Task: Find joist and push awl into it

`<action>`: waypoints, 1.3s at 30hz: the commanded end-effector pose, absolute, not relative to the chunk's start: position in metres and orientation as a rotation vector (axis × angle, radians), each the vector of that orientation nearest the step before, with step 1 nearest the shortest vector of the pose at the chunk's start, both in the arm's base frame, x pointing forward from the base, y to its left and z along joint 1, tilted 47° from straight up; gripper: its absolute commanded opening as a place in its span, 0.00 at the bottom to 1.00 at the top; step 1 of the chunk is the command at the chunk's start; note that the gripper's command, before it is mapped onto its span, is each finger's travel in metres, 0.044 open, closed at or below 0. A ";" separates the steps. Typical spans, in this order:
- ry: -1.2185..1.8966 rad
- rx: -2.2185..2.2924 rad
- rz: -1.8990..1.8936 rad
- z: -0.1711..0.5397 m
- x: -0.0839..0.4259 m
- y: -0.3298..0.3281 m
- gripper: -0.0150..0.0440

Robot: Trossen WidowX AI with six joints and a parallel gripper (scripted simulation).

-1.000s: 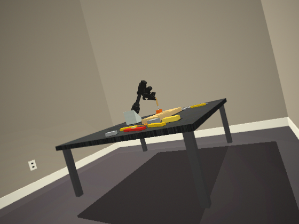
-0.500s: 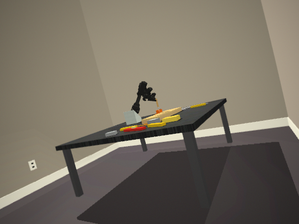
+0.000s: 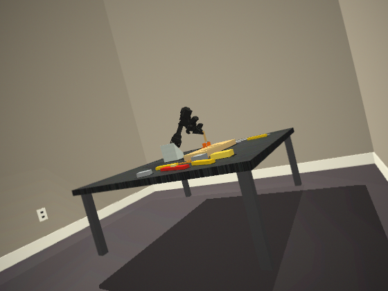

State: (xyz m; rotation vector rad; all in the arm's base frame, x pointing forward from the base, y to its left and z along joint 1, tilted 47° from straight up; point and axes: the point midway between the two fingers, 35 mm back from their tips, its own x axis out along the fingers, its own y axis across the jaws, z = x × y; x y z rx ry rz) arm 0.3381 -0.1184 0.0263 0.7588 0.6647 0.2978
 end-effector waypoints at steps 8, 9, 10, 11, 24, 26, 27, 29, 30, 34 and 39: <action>0.666 0.763 0.293 0.015 0.337 -0.107 0.25; 0.666 0.763 0.293 0.015 0.337 -0.107 0.25; 0.666 0.763 0.293 0.015 0.337 -0.107 0.25; 0.666 0.763 0.293 0.015 0.337 -0.107 0.25; 0.666 0.763 0.293 0.015 0.337 -0.107 0.25; 0.666 0.763 0.293 0.015 0.337 -0.107 0.25; 0.666 0.763 0.293 0.015 0.337 -0.107 0.25; 0.666 0.763 0.293 0.015 0.337 -0.107 0.25; 0.666 0.763 0.293 0.015 0.337 -0.107 0.25; 0.666 0.763 0.293 0.015 0.337 -0.107 0.25; 0.666 0.763 0.293 0.015 0.337 -0.107 0.25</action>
